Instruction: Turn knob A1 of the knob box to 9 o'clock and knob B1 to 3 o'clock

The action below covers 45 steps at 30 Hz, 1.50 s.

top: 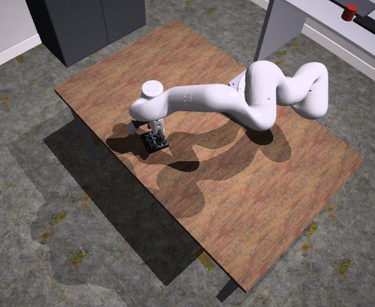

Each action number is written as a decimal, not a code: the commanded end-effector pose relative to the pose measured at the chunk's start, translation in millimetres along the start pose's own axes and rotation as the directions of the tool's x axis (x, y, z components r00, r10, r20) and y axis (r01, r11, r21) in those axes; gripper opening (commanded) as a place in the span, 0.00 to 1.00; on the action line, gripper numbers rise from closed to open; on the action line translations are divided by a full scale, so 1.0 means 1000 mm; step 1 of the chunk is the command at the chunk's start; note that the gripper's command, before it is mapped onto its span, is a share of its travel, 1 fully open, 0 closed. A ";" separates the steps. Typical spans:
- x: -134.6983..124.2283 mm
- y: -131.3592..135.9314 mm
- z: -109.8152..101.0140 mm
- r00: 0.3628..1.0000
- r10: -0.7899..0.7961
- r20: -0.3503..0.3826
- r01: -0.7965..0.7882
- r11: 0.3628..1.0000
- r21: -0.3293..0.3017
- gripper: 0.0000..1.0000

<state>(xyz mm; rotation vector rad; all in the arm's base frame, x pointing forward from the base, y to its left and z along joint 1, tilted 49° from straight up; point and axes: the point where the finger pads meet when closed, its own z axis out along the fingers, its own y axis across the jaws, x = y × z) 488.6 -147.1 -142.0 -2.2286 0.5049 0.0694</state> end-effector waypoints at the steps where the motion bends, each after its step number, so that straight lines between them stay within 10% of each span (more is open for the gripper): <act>1: 0.001 0.000 -0.001 1.000 -0.001 -0.002 0.001 1.000 0.000 1.00; 45: -0.049 -0.003 -0.001 1.000 -0.001 -0.001 0.001 1.000 0.000 1.00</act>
